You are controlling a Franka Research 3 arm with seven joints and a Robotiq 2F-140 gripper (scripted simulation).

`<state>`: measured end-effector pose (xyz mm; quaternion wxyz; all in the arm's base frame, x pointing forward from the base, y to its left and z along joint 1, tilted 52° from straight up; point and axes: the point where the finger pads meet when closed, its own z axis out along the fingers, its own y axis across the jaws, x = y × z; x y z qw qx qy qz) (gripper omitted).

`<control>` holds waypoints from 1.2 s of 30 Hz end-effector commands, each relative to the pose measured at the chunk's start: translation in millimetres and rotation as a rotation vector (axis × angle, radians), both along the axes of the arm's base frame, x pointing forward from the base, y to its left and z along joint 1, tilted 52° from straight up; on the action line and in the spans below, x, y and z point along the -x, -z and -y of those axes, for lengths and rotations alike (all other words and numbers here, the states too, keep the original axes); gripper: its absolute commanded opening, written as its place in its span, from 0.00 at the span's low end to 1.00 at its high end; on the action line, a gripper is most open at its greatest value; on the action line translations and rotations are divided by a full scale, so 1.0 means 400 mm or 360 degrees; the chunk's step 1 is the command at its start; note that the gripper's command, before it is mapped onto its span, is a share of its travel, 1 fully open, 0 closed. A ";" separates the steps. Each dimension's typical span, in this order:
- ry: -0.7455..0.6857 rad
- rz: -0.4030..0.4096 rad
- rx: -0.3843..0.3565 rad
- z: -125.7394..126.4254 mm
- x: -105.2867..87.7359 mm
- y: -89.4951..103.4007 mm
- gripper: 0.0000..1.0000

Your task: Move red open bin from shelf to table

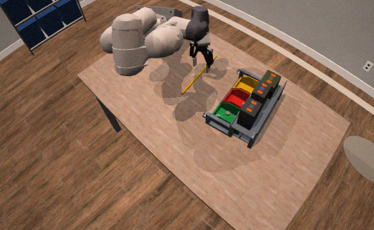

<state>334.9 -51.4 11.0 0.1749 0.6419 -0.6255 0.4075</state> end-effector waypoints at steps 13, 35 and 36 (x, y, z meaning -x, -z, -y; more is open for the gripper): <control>0.0016 -0.0053 -0.0011 -0.107 0.061 -0.088 0.57; 0.0016 -0.0053 -0.0011 -0.161 0.087 -0.126 0.57; 0.0016 -0.0053 -0.0011 -0.161 0.087 -0.126 0.57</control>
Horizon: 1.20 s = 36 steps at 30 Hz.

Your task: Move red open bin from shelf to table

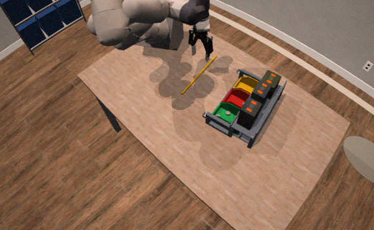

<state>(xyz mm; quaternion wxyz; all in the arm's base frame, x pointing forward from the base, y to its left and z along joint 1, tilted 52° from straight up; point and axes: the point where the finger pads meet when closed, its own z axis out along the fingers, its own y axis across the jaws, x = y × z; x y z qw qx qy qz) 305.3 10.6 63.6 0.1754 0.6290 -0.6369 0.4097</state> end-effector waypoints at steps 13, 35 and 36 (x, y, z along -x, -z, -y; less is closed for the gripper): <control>-0.0033 -0.0080 -0.0009 0.012 0.006 0.021 0.57; -0.0033 -0.0080 -0.0009 0.023 0.000 0.028 0.57; -0.0033 -0.0080 -0.0009 0.023 0.000 0.028 0.57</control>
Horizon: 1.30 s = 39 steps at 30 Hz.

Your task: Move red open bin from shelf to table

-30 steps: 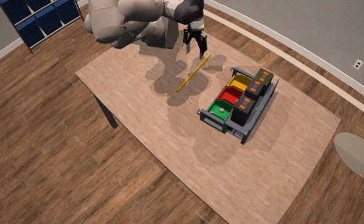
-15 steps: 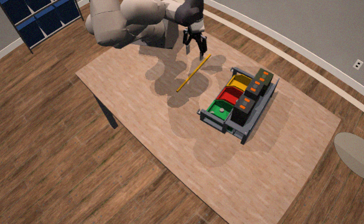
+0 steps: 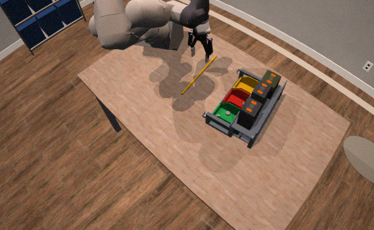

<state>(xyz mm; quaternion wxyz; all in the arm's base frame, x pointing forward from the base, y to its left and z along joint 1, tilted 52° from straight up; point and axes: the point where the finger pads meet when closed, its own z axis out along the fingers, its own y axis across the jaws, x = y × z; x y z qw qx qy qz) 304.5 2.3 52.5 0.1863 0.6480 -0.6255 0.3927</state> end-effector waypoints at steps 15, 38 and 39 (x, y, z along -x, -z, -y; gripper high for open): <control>0.0005 0.0008 -0.0001 0.008 -0.006 0.002 0.57; 0.0004 0.0019 -0.0002 0.017 -0.113 -0.058 0.57; 0.0027 0.0042 -0.0004 0.022 -0.131 -0.071 0.57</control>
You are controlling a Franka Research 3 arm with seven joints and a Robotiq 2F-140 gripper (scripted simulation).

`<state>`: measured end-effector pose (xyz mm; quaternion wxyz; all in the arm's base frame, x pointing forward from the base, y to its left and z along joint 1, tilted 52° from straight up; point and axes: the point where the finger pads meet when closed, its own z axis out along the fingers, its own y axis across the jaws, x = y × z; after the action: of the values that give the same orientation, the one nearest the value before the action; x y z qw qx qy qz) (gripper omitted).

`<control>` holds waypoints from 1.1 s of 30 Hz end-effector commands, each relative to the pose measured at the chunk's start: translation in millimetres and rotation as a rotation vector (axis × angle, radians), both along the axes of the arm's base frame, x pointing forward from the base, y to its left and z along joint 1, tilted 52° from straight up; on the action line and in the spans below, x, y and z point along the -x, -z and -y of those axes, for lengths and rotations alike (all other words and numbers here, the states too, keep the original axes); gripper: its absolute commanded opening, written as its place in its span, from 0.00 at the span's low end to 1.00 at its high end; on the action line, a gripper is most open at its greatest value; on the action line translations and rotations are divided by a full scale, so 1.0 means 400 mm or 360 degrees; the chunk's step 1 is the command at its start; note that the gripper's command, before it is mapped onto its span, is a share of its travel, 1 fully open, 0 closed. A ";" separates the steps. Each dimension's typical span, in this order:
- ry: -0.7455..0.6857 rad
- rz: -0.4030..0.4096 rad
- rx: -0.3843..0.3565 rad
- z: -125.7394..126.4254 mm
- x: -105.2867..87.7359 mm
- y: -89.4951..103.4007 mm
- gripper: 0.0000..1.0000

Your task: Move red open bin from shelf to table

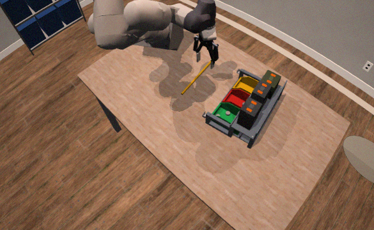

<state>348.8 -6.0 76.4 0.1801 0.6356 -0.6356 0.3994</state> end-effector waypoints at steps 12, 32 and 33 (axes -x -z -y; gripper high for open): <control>-0.0029 -0.0028 0.0003 0.010 -0.107 -0.059 0.57; -0.0029 -0.0028 0.0003 0.018 -0.214 -0.117 0.57; -0.0029 -0.0028 0.0003 0.018 -0.214 -0.117 0.57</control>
<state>433.5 -10.9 121.7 0.1748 0.6379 -0.6365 0.3968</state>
